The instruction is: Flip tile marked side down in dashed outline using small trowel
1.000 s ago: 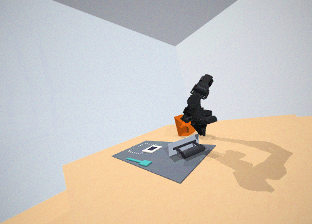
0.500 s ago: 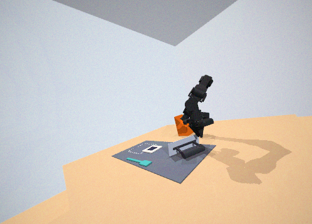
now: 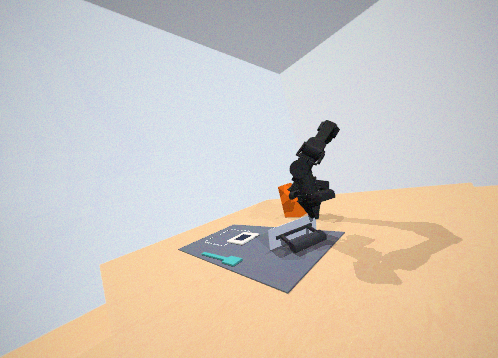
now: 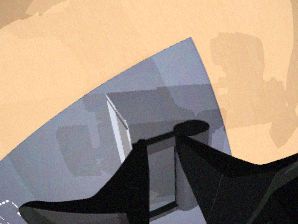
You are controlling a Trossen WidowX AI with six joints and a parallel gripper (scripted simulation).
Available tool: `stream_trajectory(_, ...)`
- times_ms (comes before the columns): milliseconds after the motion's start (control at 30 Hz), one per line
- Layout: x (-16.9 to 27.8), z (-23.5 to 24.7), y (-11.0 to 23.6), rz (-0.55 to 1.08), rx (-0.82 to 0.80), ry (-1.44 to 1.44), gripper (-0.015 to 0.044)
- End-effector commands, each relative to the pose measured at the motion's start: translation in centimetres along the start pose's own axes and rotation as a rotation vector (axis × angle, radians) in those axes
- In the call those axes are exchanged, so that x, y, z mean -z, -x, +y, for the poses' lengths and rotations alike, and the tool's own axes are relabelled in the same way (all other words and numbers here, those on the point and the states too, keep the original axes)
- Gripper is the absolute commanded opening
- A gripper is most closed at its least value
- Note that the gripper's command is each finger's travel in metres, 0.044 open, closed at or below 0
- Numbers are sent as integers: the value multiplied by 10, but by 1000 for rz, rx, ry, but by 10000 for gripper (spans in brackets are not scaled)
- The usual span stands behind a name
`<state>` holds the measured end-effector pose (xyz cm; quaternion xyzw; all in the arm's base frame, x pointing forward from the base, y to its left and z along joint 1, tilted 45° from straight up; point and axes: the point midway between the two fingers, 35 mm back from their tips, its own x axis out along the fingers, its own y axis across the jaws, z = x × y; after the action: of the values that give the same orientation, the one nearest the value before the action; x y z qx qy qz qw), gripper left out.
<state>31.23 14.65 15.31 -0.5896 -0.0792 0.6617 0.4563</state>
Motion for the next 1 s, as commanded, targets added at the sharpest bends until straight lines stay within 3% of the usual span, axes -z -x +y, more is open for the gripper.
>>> stream_trajectory(0, -1, 10, 1, 2, 0, 5, 100)
stream_trajectory(833, 0, 85, 0, 1, -4, 2, 100)
stream_trajectory(967, 1, 79, -2, -4, -14, -7, 100)
